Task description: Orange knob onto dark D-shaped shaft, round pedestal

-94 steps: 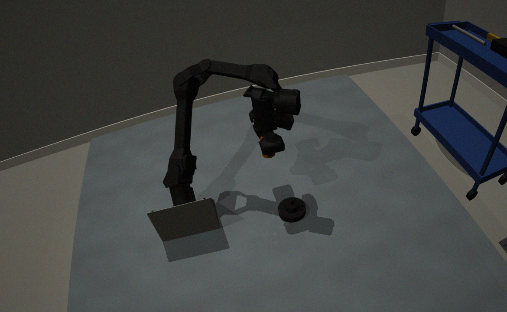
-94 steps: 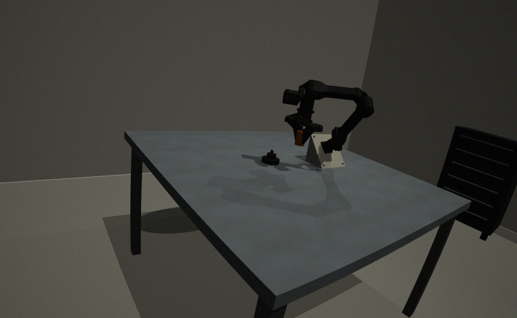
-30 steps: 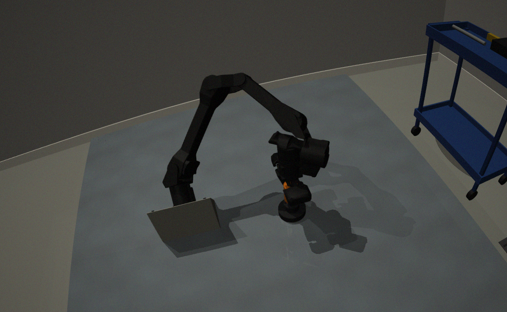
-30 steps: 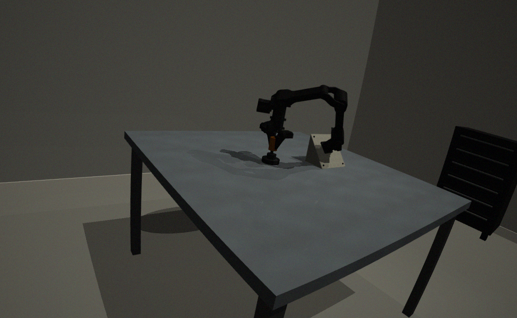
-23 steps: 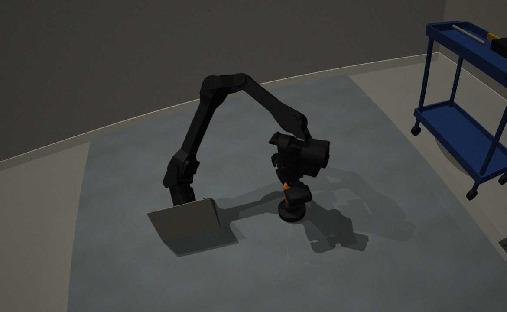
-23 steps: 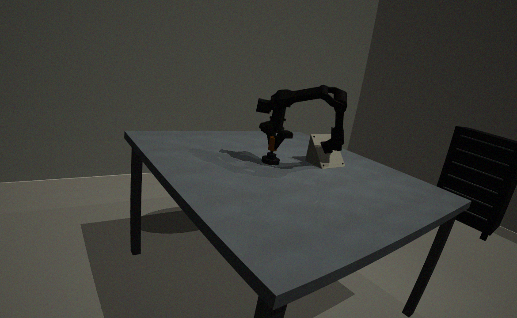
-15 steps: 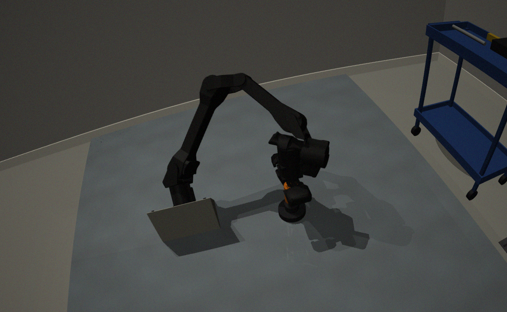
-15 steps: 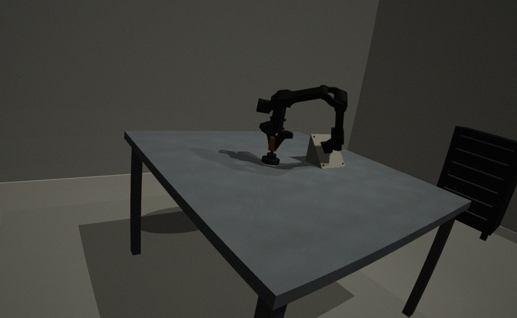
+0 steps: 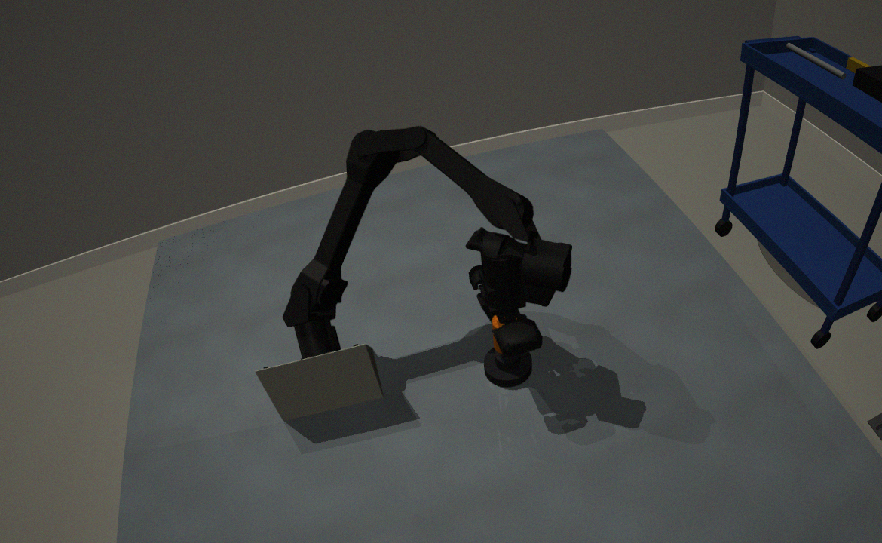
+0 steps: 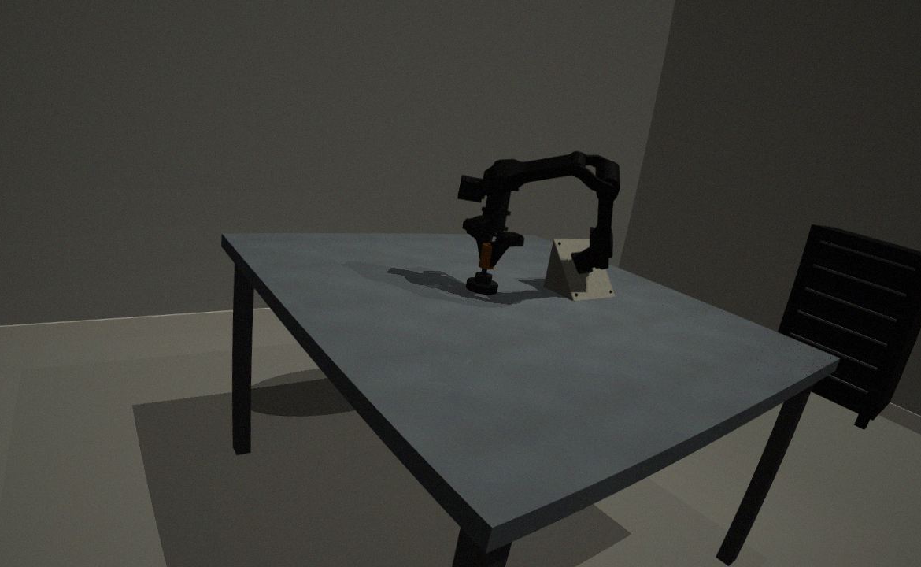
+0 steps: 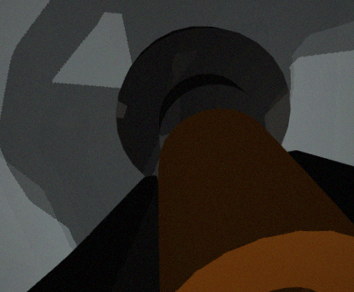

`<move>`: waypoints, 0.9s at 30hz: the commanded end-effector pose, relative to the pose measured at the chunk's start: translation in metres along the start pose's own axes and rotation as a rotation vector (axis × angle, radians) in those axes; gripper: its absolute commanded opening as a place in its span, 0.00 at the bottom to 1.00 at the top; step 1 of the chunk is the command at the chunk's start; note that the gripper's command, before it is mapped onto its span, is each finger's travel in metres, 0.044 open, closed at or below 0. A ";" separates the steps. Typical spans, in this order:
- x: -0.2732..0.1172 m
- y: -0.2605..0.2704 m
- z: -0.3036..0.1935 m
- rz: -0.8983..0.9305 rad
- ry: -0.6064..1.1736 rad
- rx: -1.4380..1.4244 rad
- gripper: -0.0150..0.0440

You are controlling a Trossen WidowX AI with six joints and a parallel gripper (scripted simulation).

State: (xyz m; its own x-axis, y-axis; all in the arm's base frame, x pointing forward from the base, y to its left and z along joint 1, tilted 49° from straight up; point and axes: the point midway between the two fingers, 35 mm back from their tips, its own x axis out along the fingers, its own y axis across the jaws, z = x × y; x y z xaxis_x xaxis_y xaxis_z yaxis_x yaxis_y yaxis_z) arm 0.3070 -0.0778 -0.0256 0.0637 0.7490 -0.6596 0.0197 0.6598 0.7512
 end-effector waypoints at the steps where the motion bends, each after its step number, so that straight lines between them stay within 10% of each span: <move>1: -0.003 -0.001 0.001 0.000 -0.006 -0.091 0.25; 27: 0.002 -0.003 0.000 -0.001 -0.006 -0.175 0.25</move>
State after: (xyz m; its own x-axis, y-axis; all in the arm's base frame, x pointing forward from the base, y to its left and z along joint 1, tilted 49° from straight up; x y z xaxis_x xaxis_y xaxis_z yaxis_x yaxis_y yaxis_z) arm 0.3079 -0.0789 -0.0303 0.0695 0.7459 -0.6624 -0.1533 0.6641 0.7317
